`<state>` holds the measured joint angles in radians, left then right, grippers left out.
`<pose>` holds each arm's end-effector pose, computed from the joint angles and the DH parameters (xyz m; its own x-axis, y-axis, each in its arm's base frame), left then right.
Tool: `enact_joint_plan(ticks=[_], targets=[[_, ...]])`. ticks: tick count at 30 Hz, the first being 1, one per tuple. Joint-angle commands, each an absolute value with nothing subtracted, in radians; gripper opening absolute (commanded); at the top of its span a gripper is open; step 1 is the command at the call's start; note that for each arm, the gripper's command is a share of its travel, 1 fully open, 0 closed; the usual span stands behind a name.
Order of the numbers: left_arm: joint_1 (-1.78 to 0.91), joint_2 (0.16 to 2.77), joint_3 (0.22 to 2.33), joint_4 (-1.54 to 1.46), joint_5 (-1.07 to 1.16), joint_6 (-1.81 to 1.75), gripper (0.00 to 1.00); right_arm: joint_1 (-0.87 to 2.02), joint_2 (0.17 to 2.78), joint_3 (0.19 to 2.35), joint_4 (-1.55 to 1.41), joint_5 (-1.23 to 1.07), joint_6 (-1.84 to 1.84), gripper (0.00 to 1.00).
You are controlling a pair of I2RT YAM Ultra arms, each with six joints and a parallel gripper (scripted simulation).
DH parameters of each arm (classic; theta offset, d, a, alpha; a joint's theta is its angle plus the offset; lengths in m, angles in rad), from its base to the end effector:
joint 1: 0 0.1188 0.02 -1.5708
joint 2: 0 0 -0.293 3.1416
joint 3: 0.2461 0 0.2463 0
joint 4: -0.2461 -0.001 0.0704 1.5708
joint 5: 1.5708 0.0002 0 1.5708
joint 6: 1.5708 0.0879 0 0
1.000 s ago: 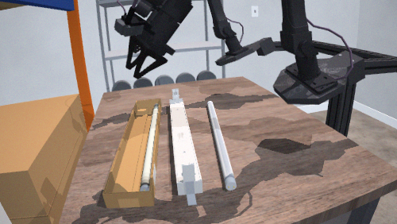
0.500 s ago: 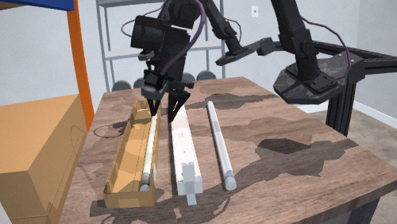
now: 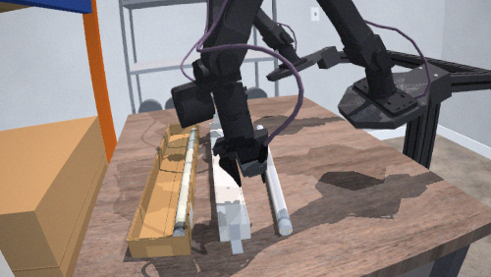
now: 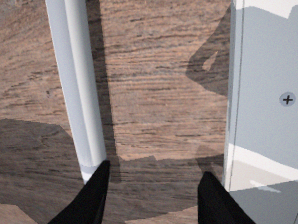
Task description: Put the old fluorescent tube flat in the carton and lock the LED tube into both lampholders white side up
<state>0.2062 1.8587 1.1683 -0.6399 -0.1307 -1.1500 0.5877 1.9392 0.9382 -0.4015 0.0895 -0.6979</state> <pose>0.3527 0.0865 0.1408 -0.1753 -0.9612 -0.2128 -0.9630 0.2123 -0.1657 0.2794 0.1779 0.0676 -0.2818 -0.9568 -0.0717 -0.9408 0.2902 -0.1752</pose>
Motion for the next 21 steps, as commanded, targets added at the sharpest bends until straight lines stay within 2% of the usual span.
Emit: enact_joint_plan(ticks=[1, 18, 21], targets=[[0.226, 1.914, 1.199, -0.729, -0.158, -1.266, 0.49, 0.639, 1.988, 0.917, -0.451, 0.096, -0.772, 0.49], [0.229, 1.954, 1.178, -0.711, -0.160, -1.258, 0.49, 0.688, 2.031, 0.927, -0.465, 0.081, -0.755, 0.49], [0.245, 1.991, 1.146, -0.660, -0.160, -1.255, 0.49, 0.652, 2.093, 0.893, -0.384, 0.081, -0.778, 0.49]])
